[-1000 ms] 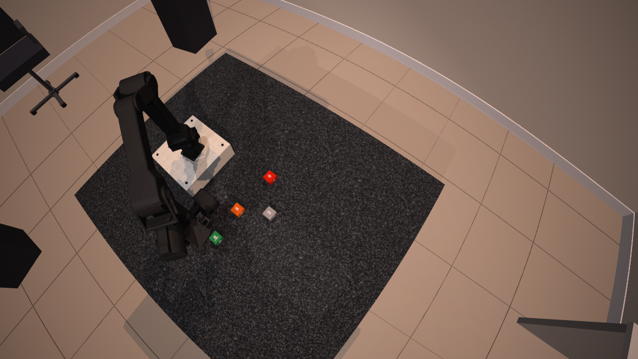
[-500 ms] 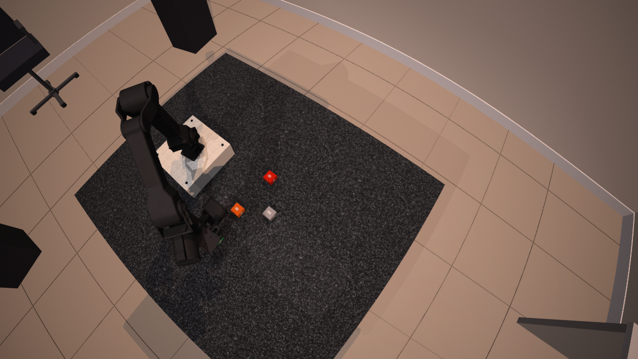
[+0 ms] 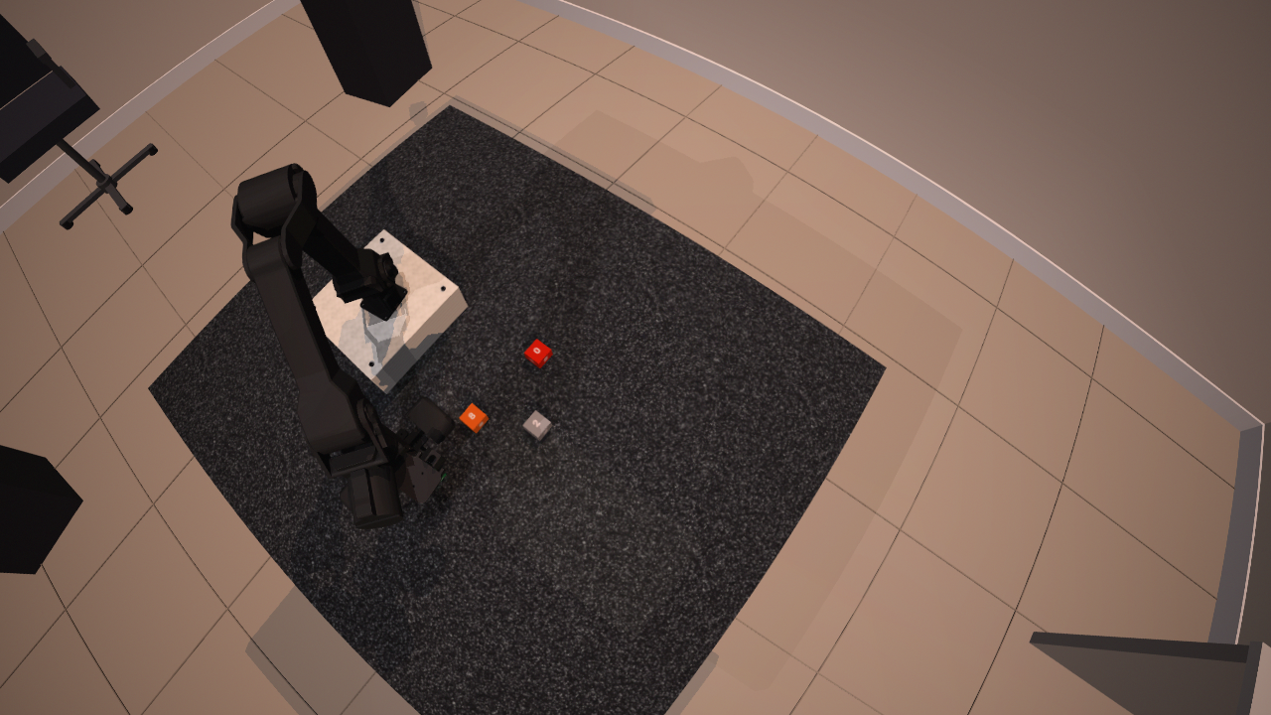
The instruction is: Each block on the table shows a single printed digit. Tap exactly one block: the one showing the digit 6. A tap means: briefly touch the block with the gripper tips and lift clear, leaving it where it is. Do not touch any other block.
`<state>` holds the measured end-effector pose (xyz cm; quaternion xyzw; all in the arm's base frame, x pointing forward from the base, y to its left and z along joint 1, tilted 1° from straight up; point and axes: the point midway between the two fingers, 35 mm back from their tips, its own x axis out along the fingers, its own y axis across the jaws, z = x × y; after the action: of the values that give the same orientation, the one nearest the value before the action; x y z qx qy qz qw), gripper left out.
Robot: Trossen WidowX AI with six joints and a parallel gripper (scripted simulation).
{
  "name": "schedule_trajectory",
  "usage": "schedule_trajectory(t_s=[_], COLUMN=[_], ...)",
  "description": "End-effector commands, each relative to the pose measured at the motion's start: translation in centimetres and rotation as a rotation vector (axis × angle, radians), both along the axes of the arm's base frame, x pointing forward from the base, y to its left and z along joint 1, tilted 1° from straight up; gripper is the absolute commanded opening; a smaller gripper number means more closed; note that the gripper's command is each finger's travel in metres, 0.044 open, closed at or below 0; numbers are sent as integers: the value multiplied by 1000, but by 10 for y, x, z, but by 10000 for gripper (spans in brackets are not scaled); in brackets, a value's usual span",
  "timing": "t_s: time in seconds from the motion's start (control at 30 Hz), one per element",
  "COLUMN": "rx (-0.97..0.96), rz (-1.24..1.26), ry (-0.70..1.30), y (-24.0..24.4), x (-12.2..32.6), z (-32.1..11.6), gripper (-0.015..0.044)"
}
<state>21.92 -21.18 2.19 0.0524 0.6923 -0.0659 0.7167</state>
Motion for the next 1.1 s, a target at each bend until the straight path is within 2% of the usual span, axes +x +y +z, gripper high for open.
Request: schedule_trajectory(t_s=[0.0,0.73,0.83,0.93,1.07], rx=[4,4,3,4,8], rz=[-6,-6,-5,-6,6], ry=[-4,-4,-4,-4,-6], y=[1,0,0,1,15], x=[1,2,1,1,14], z=[-2,-30,-4,0,4], gripper=[20,20,20,20,125])
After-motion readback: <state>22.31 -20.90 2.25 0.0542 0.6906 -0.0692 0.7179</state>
